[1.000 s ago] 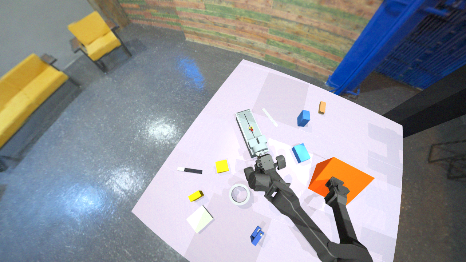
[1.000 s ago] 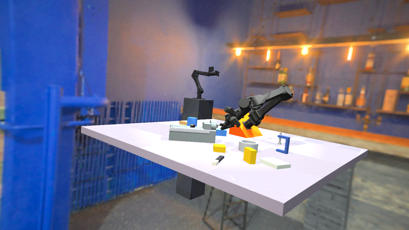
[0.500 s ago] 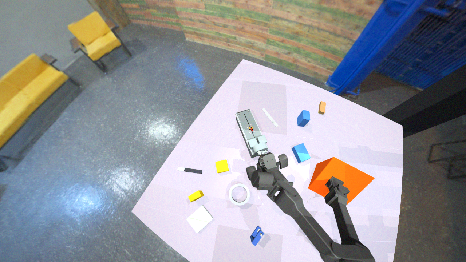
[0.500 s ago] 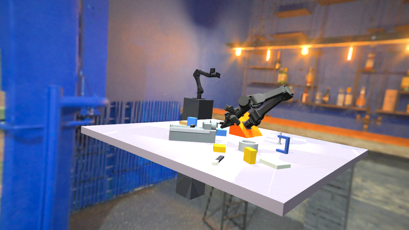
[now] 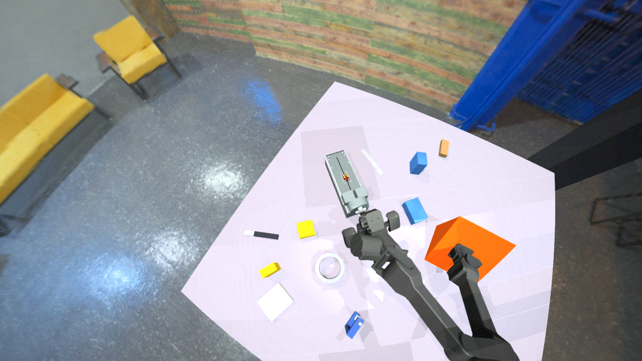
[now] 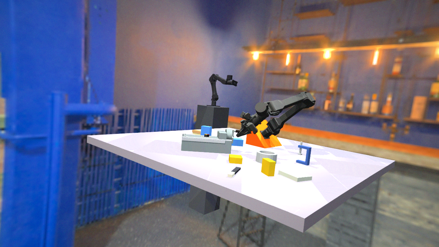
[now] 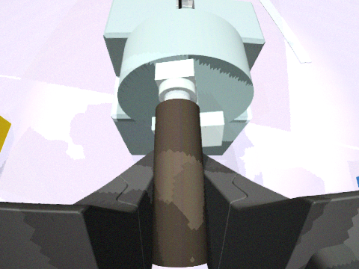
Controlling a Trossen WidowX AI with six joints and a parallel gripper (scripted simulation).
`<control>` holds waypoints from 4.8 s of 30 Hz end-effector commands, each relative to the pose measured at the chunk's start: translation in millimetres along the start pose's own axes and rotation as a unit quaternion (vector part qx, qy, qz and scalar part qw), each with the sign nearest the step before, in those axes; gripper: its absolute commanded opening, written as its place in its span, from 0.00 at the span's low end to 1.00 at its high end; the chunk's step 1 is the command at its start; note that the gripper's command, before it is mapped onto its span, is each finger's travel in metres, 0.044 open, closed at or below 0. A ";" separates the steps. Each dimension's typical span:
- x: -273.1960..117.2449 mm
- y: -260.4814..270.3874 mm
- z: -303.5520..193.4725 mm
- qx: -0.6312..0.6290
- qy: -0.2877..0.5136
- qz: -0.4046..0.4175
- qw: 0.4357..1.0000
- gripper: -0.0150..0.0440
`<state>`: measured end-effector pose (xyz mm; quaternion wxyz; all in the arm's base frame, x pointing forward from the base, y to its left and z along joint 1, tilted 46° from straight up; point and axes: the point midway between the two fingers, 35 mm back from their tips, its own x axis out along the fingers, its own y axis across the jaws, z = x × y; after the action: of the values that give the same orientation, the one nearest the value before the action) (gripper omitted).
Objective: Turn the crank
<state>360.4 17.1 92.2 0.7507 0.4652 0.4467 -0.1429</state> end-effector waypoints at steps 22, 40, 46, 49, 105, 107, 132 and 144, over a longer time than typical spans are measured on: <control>0.3 -17.9 -0.5 0.005 -0.002 -0.007 1.000 0.25; 1.8 -21.5 -1.8 0.005 -0.002 -0.008 1.000 0.25; 2.4 -22.4 -2.2 0.005 -0.002 -0.008 1.000 0.25; 2.6 -22.8 -2.4 0.005 -0.002 -0.008 1.000 0.25; 3.7 -18.6 -2.4 0.002 -0.005 0.003 1.000 0.61; 3.7 -18.6 -2.4 0.002 -0.005 0.003 1.000 0.70; -51.1 -18.9 56.0 0.002 -0.005 -0.002 1.000 1.00; -50.2 -16.1 95.1 -0.037 0.017 0.035 0.999 1.00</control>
<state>362.7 -73.0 146.1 0.7613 0.4580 0.4446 -0.1139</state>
